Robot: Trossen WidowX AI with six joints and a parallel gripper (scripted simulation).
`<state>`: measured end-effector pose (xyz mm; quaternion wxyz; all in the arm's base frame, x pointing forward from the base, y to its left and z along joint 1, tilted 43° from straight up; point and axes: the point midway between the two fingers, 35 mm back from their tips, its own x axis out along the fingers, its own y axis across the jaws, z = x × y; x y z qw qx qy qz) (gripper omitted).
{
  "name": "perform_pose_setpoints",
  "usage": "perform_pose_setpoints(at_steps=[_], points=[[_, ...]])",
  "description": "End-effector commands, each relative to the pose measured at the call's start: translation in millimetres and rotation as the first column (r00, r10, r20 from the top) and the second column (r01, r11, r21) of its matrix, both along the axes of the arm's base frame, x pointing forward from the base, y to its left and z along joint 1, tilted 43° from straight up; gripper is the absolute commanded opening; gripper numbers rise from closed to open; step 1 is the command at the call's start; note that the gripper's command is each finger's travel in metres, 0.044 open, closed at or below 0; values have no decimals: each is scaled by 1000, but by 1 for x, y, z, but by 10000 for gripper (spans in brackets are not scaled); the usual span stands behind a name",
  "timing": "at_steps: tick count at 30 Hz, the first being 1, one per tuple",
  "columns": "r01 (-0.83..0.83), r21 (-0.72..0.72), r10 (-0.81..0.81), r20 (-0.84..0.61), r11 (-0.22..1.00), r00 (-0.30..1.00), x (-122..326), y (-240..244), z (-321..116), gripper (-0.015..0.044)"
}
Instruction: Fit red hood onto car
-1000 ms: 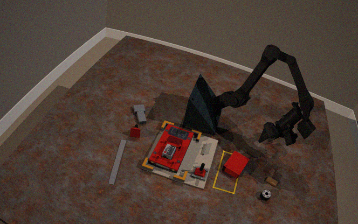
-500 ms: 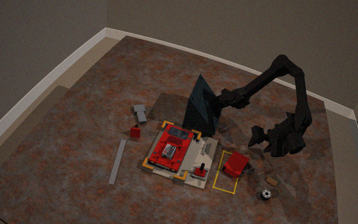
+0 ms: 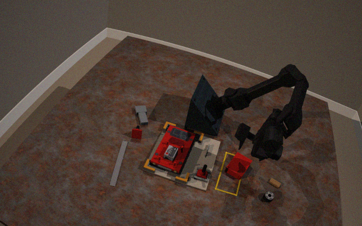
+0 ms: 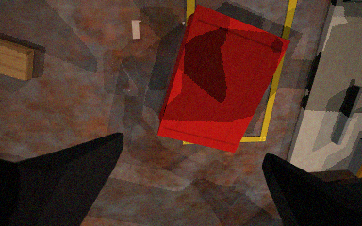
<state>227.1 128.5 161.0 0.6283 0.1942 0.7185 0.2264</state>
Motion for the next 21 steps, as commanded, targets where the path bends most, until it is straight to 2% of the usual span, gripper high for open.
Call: perform_pose_setpoints(at_steps=[1,5,21], points=[[90,58,-87,-50,994,995,16,-16,-3,440],[185,114,-175,-90,976,980,29,-32,-4,440],[190,116,-179,-92,975,979,30,-28,-9,440]])
